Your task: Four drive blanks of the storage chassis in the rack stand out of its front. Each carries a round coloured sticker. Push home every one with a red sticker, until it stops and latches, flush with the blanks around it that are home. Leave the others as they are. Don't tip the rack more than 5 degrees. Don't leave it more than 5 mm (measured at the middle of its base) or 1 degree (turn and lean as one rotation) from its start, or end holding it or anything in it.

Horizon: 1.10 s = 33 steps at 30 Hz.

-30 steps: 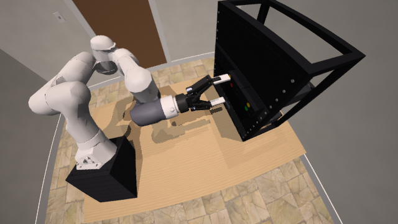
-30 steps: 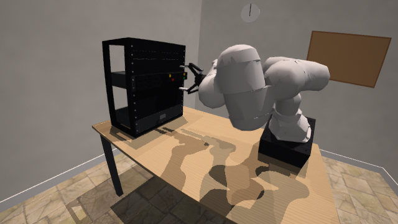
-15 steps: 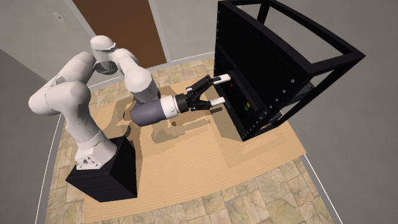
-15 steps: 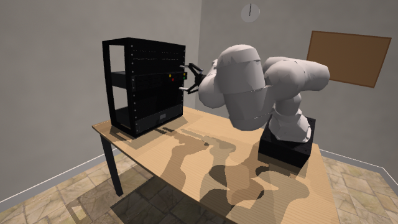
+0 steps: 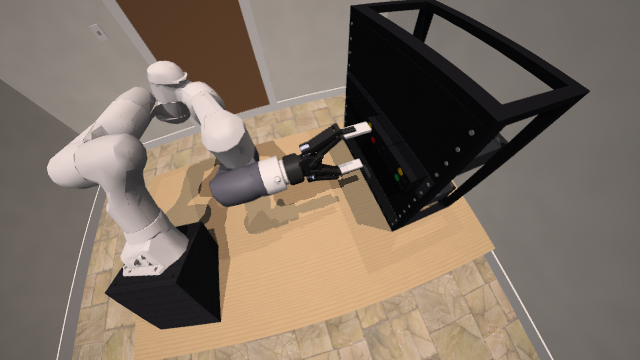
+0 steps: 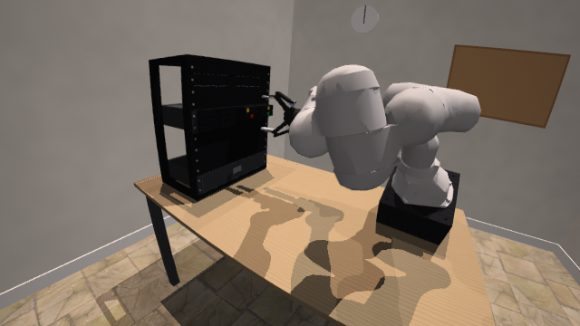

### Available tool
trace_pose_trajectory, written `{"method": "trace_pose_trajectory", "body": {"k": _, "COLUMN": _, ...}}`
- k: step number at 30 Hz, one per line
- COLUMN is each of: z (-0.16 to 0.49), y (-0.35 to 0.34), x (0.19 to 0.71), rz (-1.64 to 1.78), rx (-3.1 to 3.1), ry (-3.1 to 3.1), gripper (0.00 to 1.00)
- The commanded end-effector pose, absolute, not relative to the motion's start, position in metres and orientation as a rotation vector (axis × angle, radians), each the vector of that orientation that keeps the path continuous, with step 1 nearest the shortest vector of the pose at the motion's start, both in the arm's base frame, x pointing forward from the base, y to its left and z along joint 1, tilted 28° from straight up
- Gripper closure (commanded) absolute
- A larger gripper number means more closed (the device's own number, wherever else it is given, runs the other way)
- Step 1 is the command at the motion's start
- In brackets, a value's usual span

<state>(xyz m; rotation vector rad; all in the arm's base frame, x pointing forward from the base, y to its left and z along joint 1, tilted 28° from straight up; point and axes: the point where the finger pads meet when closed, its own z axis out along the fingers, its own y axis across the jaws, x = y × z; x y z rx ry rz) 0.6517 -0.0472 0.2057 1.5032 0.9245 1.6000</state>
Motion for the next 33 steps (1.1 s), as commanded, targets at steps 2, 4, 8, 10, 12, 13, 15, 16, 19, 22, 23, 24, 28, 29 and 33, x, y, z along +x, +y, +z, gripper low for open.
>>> {"method": "trace_pose_trajectory", "body": {"k": 2, "z": 0.207, "y": -0.046, "x": 0.652, "rz": 1.602, "rx": 1.504, "ry": 0.925, "gripper": 0.0}}
{"method": "trace_pose_trajectory", "body": {"k": 4, "z": 0.207, "y": -0.046, "x": 0.652, "rz": 1.602, "rx": 1.504, "ry": 0.925, "gripper": 0.0}}
{"method": "trace_pose_trajectory", "body": {"k": 8, "z": 0.207, "y": -0.046, "x": 0.652, "rz": 1.602, "rx": 1.504, "ry": 0.925, "gripper": 0.0}}
{"method": "trace_pose_trajectory", "body": {"k": 10, "z": 0.207, "y": -0.046, "x": 0.652, "rz": 1.602, "rx": 1.504, "ry": 0.925, "gripper": 0.0}}
{"method": "trace_pose_trajectory", "body": {"k": 12, "z": 0.207, "y": -0.046, "x": 0.652, "rz": 1.602, "rx": 1.504, "ry": 0.925, "gripper": 0.0}}
{"method": "trace_pose_trajectory", "body": {"k": 13, "z": 0.207, "y": -0.046, "x": 0.652, "rz": 1.602, "rx": 1.504, "ry": 0.925, "gripper": 0.0}}
{"method": "trace_pose_trajectory", "body": {"k": 15, "z": 0.207, "y": -0.046, "x": 0.652, "rz": 1.602, "rx": 1.504, "ry": 0.925, "gripper": 0.0}}
{"method": "trace_pose_trajectory", "body": {"k": 16, "z": 0.207, "y": -0.046, "x": 0.652, "rz": 1.602, "rx": 1.504, "ry": 0.925, "gripper": 0.0}}
{"method": "trace_pose_trajectory", "body": {"k": 19, "z": 0.207, "y": -0.046, "x": 0.652, "rz": 1.602, "rx": 1.504, "ry": 0.925, "gripper": 0.0}}
{"method": "trace_pose_trajectory", "body": {"k": 22, "z": 0.207, "y": -0.047, "x": 0.652, "rz": 1.602, "rx": 1.504, "ry": 0.925, "gripper": 0.0}}
{"method": "trace_pose_trajectory", "body": {"k": 23, "z": 0.206, "y": -0.048, "x": 0.652, "rz": 1.602, "rx": 1.504, "ry": 0.925, "gripper": 0.0}}
{"method": "trace_pose_trajectory", "body": {"k": 24, "z": 0.206, "y": -0.049, "x": 0.652, "rz": 1.602, "rx": 1.504, "ry": 0.925, "gripper": 0.0}}
{"method": "trace_pose_trajectory", "body": {"k": 28, "z": 0.202, "y": -0.056, "x": 0.652, "rz": 1.602, "rx": 1.504, "ry": 0.925, "gripper": 0.0}}
{"method": "trace_pose_trajectory", "body": {"k": 29, "z": 0.2, "y": -0.059, "x": 0.653, "rz": 1.602, "rx": 1.504, "ry": 0.925, "gripper": 0.0}}
{"method": "trace_pose_trajectory", "body": {"k": 33, "z": 0.196, "y": -0.067, "x": 0.653, "rz": 1.602, "rx": 1.504, "ry": 0.925, "gripper": 0.0}}
